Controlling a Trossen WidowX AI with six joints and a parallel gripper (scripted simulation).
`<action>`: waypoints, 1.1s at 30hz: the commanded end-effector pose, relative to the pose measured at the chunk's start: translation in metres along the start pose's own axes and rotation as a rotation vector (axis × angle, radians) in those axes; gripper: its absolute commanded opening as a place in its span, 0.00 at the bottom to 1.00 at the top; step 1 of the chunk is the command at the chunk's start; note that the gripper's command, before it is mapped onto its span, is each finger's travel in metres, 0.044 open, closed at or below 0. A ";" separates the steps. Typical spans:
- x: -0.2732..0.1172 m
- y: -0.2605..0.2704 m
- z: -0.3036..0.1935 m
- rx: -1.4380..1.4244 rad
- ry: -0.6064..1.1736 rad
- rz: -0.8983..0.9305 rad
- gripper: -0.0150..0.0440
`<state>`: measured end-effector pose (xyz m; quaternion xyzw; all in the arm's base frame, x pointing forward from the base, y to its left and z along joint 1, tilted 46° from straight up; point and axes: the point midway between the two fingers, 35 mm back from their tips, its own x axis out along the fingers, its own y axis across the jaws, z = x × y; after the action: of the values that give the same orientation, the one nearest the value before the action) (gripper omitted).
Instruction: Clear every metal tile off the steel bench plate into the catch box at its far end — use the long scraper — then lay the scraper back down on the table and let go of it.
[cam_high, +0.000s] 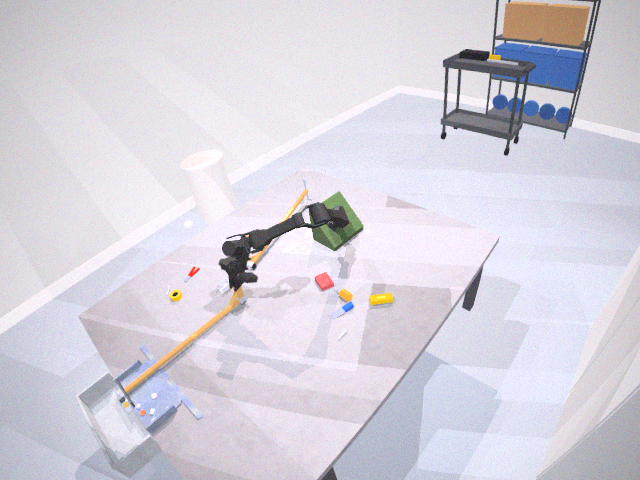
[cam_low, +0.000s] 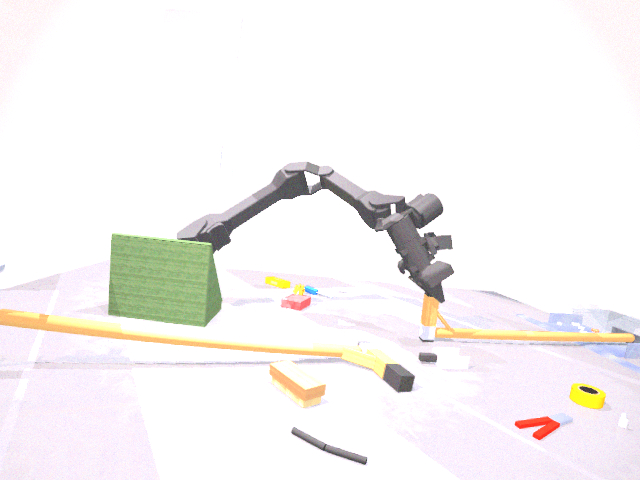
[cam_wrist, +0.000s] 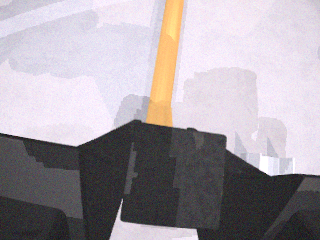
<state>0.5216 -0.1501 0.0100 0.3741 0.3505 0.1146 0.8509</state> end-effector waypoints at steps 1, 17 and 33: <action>-0.007 -0.002 -0.003 0.000 -0.002 -0.001 0.25; -0.023 -0.005 -0.019 0.000 -0.002 -0.004 0.25; -0.039 -0.008 -0.035 -0.001 -0.001 -0.006 0.25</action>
<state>0.4752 -0.1476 0.0030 0.3732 0.3576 0.1165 0.8481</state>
